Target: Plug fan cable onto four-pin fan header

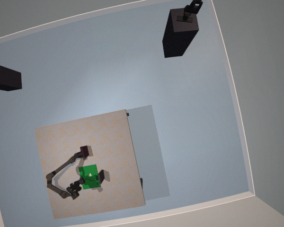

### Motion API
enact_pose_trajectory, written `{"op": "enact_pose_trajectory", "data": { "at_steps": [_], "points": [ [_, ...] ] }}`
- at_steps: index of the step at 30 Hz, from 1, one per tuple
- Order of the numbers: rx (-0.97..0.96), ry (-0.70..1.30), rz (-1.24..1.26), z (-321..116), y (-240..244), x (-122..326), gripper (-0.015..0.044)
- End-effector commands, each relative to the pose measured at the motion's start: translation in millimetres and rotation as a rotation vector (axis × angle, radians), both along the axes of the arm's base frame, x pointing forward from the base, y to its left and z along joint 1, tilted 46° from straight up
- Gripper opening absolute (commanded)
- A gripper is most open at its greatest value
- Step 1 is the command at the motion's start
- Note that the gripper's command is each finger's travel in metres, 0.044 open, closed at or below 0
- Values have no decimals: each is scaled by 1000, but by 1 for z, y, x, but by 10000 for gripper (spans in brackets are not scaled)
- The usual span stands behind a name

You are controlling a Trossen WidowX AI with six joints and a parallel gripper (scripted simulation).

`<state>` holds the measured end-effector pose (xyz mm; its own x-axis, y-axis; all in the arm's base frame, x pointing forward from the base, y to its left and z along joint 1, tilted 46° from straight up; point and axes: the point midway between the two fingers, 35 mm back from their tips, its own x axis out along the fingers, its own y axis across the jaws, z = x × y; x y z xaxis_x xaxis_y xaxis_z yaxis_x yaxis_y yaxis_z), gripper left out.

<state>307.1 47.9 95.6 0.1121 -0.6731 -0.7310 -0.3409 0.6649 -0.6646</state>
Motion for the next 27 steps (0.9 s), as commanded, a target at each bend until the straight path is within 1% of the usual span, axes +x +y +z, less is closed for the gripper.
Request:
{"op": "enact_pose_trajectory", "data": {
  "at_steps": [1,11,17,27],
  "points": [
    [-33,88,93,-2,1,0,0],
    [-102,303,321,-3,3,1,0],
    [-95,308,324,-4,2,1,0],
    [26,315,316,-15,-6,-5,0]
  ]
}}
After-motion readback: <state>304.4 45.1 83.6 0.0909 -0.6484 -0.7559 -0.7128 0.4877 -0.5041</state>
